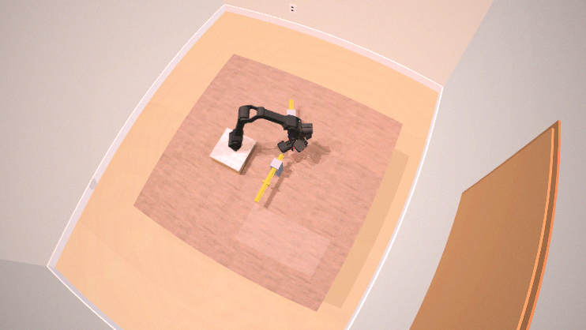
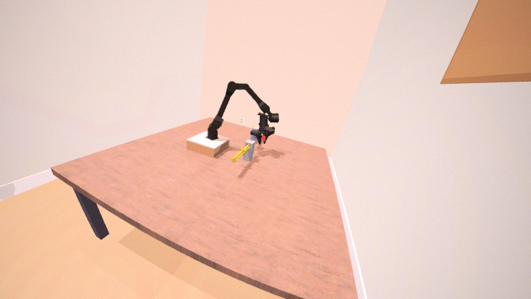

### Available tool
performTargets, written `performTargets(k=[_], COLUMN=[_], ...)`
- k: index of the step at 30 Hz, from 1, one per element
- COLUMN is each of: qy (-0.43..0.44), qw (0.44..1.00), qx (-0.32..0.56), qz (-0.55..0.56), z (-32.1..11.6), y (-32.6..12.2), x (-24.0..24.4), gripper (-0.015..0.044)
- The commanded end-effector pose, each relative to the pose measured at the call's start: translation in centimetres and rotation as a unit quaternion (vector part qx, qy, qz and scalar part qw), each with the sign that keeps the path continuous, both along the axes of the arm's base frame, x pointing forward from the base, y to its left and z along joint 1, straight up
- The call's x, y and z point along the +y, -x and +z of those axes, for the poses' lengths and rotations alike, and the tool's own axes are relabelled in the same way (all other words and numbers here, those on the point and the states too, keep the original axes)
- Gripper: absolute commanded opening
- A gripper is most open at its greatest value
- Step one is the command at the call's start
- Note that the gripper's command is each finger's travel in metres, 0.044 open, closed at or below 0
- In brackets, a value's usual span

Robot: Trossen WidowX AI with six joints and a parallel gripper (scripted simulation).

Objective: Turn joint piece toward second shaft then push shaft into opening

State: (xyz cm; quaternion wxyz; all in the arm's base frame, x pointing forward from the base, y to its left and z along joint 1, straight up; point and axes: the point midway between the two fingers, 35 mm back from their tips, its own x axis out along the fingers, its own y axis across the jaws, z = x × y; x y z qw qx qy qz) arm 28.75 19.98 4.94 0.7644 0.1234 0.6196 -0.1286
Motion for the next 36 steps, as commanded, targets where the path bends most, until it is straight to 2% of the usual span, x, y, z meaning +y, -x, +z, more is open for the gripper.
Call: performTargets(k=[1, 5, 12, 36], qy=[0.0, 0.0, -0.001, -0.023], qw=[1.0, 1.0, 1.0, 0.978], qx=[0.0, 0.0, 0.002, 0.033], qz=[0.0, 0.0, -0.012, -0.203], z=[0.0, 0.0, 0.0, -0.4], y=[0.0, 0.0, 0.0, 1.1], x=[0.0, 0.0, -0.1, -1.7], gripper=[0.0094, 0.0, 0.0, 0.0])
